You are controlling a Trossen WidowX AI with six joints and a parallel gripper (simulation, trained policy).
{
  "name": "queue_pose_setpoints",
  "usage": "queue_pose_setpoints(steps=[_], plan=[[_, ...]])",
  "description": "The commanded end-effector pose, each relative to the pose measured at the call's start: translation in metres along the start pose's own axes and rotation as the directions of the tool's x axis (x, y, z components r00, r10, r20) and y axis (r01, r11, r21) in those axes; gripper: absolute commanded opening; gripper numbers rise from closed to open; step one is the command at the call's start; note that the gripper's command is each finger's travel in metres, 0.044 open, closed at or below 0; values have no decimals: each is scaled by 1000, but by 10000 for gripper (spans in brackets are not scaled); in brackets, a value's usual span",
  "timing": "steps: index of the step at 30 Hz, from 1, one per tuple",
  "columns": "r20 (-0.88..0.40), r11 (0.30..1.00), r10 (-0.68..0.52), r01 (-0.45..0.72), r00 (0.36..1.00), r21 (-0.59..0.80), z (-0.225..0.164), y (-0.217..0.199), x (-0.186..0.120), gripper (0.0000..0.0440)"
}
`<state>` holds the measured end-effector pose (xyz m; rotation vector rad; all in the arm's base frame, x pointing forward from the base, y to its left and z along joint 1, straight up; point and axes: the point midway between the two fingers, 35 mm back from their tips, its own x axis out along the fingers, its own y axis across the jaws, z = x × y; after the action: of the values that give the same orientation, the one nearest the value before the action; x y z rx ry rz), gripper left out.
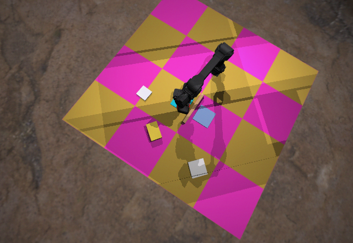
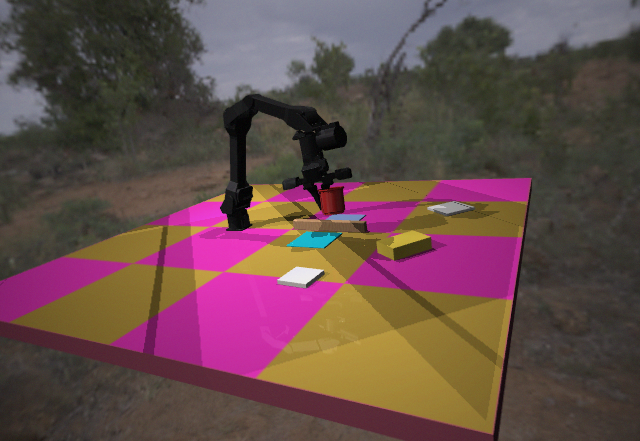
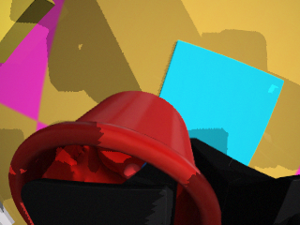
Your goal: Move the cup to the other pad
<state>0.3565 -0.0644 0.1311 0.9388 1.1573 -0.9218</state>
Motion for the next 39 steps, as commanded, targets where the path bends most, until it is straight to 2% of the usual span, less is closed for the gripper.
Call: queue_pose_setpoints(steps=[1,23,30,34,39], plan=[[6,1000,-6,6,1000,11,4,-6,8,0],[-12,996,-48,49,999,76,-2,-45,58,13],[8,995,-28,27,1000,98,5,-49,64,69],[26,993,7,-10,1000,117,12,-47,60,143],[27,992,47,-49,999,115,11,-47,52,156]])
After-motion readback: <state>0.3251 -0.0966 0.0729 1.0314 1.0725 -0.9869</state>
